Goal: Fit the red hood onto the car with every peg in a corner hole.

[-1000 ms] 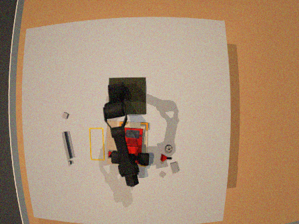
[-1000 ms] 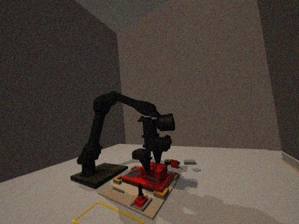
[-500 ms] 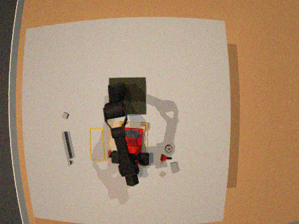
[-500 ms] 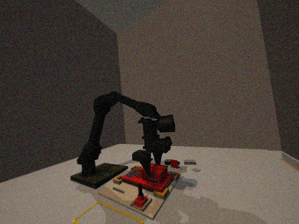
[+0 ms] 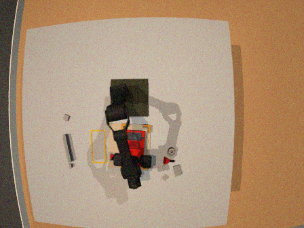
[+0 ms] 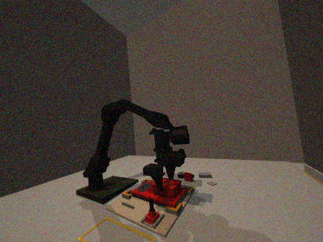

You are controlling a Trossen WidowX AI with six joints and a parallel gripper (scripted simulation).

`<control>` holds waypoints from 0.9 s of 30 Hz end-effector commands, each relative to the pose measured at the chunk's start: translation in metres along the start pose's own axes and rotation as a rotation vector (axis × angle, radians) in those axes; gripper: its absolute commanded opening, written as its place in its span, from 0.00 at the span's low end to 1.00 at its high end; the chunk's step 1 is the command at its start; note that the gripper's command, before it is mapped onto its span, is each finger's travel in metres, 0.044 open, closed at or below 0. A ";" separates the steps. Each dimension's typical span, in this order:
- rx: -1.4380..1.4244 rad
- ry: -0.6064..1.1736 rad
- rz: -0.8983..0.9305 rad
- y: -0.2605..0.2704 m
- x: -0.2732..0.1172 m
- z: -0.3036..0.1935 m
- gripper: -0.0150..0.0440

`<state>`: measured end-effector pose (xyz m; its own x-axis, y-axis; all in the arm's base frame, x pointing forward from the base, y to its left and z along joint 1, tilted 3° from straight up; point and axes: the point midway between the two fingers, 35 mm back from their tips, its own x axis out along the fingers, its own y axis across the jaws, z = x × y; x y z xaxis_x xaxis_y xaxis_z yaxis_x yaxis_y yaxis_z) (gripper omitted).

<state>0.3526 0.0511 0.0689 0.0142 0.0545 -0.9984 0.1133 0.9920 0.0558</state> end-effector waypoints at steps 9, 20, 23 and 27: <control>0.002 -0.001 0.002 0.000 0.005 0.000 0.25; 0.000 0.000 0.000 0.000 0.006 0.000 0.25; 0.000 0.001 0.000 0.000 0.006 0.000 0.30; 0.000 0.001 0.000 0.000 0.006 0.000 0.48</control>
<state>0.3524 0.0512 0.0625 0.0132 0.0544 -0.9984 0.1130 0.9920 0.0556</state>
